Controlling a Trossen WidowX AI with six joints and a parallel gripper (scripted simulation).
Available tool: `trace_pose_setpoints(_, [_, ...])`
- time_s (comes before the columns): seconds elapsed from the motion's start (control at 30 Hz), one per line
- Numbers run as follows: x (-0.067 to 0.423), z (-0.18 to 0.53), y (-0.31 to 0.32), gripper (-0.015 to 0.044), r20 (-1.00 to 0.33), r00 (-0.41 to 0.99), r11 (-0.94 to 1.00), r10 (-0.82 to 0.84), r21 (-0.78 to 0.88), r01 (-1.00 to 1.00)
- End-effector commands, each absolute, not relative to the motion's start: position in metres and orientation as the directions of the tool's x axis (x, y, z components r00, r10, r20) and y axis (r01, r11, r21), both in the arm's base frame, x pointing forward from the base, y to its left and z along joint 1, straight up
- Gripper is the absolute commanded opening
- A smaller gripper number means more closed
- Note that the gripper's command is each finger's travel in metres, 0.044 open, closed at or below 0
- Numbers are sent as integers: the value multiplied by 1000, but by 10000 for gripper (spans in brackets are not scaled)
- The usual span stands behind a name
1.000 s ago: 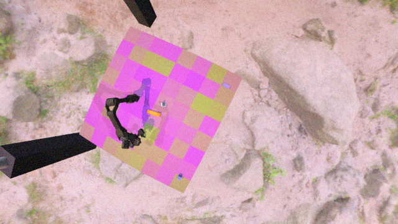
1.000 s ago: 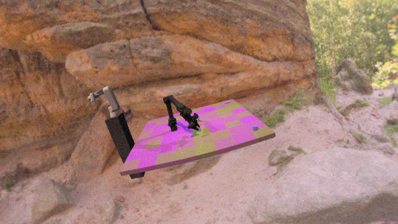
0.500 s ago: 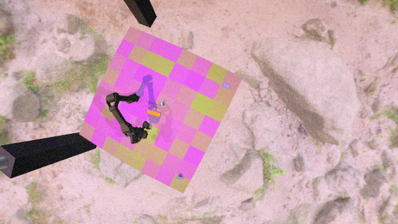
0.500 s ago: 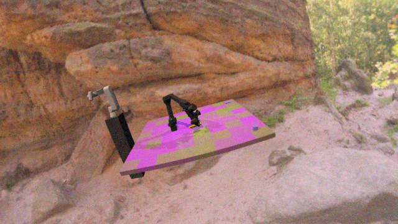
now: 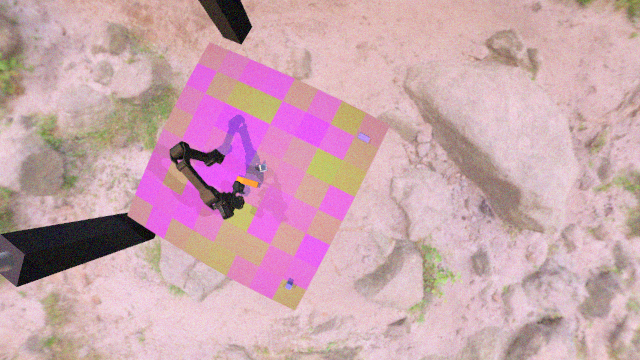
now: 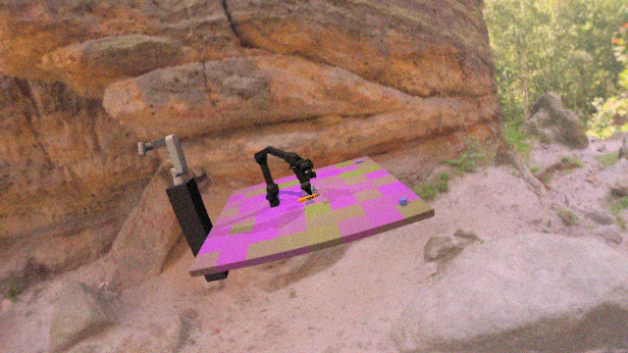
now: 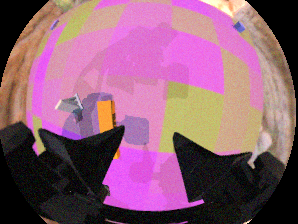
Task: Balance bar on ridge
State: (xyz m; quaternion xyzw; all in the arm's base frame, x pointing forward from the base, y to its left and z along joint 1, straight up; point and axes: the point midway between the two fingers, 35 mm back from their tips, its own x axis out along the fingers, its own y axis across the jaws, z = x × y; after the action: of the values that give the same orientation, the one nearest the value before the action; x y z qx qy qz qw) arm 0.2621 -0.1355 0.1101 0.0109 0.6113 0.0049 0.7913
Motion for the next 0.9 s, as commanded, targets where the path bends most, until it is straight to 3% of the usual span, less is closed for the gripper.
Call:
trace_pose_setpoints(0.0, [254,111,-118,315,-977,210,1000,25,21,-21])
trace_pose_setpoints(0.57, [212,116,-53,315,-1000,29,985,-3,-8,-175])
trace_pose_setpoints(0.87, [212,95,-51,315,-1000,22,983,-5,-9,-181])
